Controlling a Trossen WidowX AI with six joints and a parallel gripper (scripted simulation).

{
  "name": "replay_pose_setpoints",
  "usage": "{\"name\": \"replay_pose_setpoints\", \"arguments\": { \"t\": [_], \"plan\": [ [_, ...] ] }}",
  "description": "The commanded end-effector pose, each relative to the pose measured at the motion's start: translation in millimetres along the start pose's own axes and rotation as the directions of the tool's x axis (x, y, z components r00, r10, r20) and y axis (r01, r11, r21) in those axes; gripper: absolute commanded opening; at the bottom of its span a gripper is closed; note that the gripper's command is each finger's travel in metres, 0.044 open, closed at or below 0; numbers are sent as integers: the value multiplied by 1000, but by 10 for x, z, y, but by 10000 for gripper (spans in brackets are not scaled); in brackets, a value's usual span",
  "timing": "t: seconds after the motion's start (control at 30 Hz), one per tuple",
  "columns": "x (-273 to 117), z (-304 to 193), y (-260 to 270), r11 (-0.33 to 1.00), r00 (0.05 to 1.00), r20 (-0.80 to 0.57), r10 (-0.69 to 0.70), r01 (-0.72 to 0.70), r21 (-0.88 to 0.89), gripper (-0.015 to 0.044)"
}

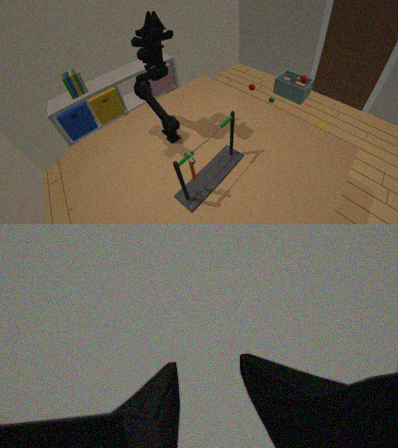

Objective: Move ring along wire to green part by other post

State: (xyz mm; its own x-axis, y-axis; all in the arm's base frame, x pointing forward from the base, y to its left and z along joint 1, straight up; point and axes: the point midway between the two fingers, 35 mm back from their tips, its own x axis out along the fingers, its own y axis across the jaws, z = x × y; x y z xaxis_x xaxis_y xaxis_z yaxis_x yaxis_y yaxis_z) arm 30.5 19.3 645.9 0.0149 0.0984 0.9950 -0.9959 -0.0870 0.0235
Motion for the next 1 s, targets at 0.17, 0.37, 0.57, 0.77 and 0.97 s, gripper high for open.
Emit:
{"name": "replay_pose_setpoints", "arguments": {
  "t": [0.17,0.37,0.57,0.77,0.97],
  "plan": [
    [-624,28,-1442,807,927,-116,-358,244,-538,160],
    [-1276,363,-2157,548,807,-107,-580,290,-784,160],
    [-2065,831,-2603,276,647,-49,-761,255,-926,160],
    [-2957,1343,-2750,43,463,51,-885,190,-981,160],
    [-3863,1718,-2633,-112,273,139,-952,110,-988,160]
  ]
}}
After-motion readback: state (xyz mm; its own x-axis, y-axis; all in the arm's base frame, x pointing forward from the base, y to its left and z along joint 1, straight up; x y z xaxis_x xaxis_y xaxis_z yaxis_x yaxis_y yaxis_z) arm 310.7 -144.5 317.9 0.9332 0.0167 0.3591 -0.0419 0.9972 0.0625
